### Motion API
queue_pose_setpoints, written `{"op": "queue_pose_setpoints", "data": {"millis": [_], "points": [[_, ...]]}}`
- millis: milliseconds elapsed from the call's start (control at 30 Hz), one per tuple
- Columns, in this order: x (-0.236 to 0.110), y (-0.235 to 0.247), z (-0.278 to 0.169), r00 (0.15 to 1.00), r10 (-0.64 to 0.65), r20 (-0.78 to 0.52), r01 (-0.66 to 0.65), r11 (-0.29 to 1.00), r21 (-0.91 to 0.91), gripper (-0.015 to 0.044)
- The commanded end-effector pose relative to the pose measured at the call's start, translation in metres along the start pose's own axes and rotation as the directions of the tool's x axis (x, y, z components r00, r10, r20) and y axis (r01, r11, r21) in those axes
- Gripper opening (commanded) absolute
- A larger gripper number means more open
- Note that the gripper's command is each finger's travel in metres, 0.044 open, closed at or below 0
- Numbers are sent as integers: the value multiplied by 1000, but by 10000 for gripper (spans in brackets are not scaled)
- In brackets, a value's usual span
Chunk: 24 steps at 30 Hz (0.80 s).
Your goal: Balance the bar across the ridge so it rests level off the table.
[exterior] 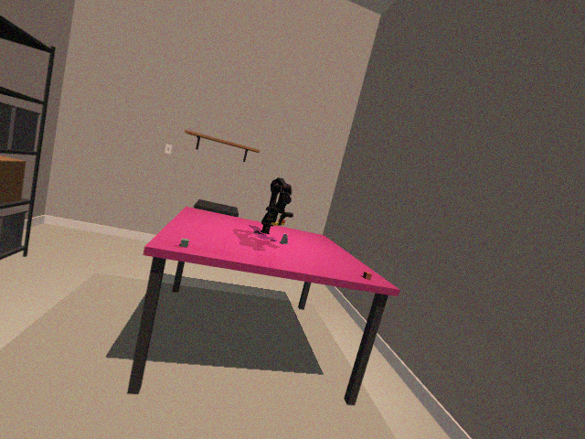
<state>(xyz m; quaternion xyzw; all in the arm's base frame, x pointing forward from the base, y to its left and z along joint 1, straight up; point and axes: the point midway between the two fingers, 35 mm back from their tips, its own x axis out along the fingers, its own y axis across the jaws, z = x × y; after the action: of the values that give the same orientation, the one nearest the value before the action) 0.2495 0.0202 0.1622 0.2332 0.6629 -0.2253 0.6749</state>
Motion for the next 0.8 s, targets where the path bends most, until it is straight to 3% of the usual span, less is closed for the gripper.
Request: {"op": "queue_pose_setpoints", "data": {"millis": [0, 367, 767], "points": [[-1, 4, 0, 1000, 0, 5, 1, 988, -152, 0], [-2, 15, -2, 1000, 1, 5, 2, 831, -557, 0], [-3, 29, -4, 1000, 2, 4, 3, 482, -876, 0]]}}
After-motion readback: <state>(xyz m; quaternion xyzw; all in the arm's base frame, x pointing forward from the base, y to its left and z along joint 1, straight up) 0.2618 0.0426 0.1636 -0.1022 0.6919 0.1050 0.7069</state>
